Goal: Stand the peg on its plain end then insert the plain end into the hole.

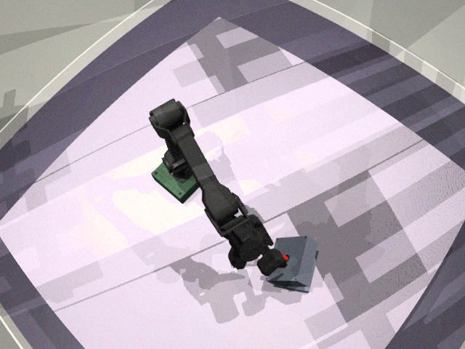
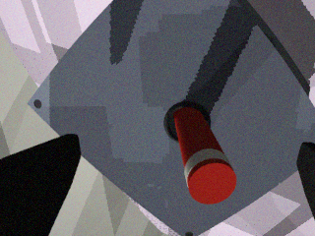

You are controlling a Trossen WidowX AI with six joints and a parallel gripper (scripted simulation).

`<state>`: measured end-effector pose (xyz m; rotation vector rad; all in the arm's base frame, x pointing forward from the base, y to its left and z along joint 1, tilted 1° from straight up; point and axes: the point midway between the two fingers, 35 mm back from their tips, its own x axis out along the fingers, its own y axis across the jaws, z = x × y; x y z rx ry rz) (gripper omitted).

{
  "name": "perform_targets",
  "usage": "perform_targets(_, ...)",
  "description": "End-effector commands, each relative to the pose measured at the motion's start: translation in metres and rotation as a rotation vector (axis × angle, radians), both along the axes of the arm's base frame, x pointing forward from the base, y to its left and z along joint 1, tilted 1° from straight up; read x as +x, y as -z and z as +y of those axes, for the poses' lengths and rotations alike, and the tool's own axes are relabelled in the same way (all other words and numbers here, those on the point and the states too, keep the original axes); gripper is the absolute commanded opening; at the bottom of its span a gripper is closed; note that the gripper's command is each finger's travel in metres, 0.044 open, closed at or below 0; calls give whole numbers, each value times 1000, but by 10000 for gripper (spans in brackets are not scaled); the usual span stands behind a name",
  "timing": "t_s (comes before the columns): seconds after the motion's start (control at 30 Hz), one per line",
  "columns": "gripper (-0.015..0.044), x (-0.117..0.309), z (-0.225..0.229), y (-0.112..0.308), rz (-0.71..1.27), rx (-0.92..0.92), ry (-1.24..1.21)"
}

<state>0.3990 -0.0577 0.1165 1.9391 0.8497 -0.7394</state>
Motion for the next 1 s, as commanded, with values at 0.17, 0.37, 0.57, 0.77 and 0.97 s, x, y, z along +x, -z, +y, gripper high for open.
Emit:
perform_targets(0.17,440,-10,-7,-20,-12,-3,-3)
perform_targets(0.37,440,-18,-11,-30,-9,-4,-2)
perform_targets(0.57,440,-27,-16,-40,-7,-4,-1)
perform_targets(0.77,440,-37,-21,-49,-4,-4,1)
perform_targets(0.97,440,-46,-26,-56,-2,-3,2)
